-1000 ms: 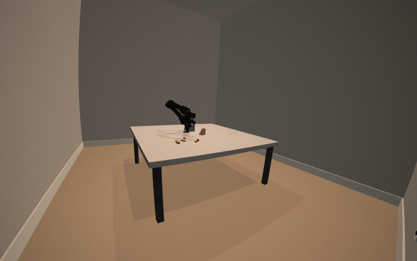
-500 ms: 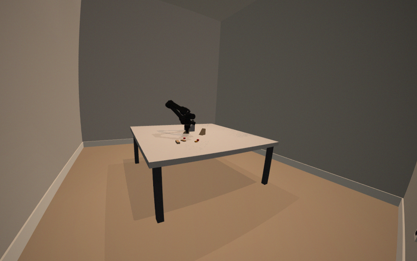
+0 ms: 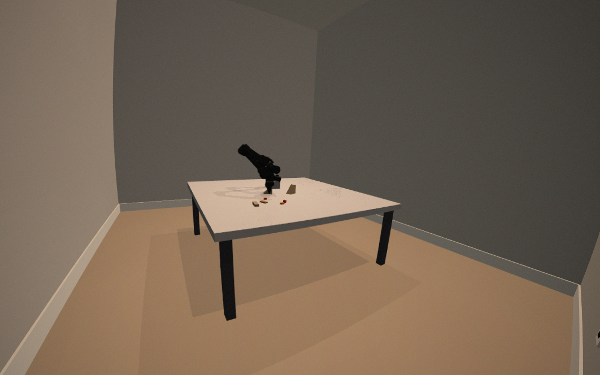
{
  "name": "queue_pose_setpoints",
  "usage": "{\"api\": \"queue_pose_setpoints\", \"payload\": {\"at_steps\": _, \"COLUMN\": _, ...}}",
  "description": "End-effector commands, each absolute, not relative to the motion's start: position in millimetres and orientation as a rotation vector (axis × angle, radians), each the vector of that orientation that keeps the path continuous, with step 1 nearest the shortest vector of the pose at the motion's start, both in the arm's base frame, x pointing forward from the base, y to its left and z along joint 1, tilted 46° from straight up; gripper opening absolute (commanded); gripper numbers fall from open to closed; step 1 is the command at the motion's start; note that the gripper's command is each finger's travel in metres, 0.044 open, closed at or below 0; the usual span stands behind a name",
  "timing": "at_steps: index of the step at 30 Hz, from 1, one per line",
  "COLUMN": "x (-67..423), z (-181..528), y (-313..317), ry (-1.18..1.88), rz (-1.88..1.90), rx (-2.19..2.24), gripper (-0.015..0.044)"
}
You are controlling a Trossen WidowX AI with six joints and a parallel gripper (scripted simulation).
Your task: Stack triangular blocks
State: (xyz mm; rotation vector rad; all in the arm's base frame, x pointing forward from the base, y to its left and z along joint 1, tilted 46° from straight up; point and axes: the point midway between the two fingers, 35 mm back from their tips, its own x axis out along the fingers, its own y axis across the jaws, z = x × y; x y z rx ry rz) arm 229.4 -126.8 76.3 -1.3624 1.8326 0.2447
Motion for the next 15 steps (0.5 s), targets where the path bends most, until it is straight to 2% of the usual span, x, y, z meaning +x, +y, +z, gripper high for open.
{"api": "queue_pose_setpoints", "payload": {"at_steps": 1, "x": 229.6, "z": 76.6, "y": -126.7, "ry": 1.832, "rz": 0.243, "rx": -1.361, "gripper": 0.0131}}
{"api": "queue_pose_setpoints", "payload": {"at_steps": 12, "x": 229.6, "z": 76.6, "y": -126.7, "ry": 1.832, "rz": 0.243, "rx": -1.361, "gripper": 0.042}}
{"api": "queue_pose_setpoints", "payload": {"at_steps": 13, "x": 229.6, "z": 76.6, "y": -126.7, "ry": 1.832, "rz": 0.243, "rx": -1.361, "gripper": 0.044}}
{"api": "queue_pose_setpoints", "payload": {"at_steps": 15, "x": 229.6, "z": 76.6, "y": -126.7, "ry": 1.832, "rz": 0.243, "rx": -1.361, "gripper": 0.044}}
